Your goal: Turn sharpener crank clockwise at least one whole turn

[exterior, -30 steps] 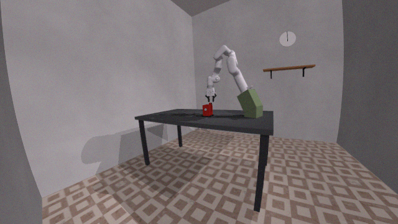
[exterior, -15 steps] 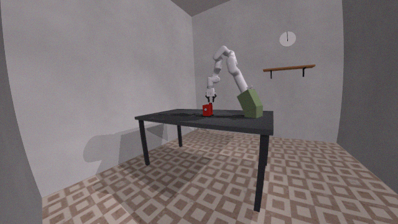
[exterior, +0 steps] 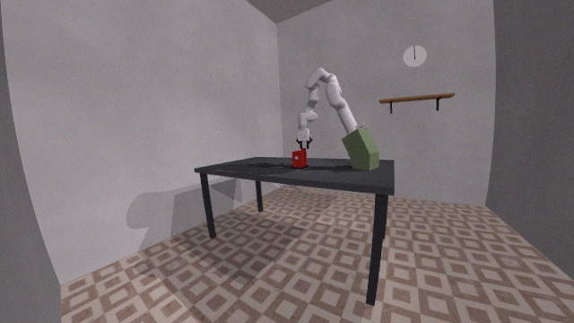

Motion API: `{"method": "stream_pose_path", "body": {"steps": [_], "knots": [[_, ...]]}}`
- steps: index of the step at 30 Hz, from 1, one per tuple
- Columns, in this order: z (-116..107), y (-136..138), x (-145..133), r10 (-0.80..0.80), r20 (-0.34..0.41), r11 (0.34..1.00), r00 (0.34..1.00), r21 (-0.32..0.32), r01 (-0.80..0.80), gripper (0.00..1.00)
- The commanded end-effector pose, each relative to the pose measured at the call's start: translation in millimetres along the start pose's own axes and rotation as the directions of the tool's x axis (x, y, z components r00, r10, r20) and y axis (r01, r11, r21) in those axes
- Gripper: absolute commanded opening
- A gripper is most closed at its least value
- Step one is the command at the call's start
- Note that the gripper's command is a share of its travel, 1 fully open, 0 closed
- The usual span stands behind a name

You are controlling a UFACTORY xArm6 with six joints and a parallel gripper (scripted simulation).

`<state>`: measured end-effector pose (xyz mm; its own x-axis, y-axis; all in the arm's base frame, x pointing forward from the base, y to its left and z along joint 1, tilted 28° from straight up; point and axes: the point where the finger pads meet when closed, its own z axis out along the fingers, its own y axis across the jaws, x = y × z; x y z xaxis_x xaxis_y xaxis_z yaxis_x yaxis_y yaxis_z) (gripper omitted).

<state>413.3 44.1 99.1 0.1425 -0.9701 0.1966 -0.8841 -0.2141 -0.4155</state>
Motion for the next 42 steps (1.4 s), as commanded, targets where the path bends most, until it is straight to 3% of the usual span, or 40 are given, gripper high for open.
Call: {"method": "stream_pose_path", "body": {"steps": [1, 41, 42], "knots": [[5, -1, 0, 0.0, -0.002, 1.0, 1.0, 0.005, 0.0, 0.54], [20, -1, 0, 0.0, -0.002, 1.0, 1.0, 0.005, 0.0, 0.54], [20, -1, 0, 0.0, -0.002, 1.0, 1.0, 0.005, 0.0, 0.0]]}}
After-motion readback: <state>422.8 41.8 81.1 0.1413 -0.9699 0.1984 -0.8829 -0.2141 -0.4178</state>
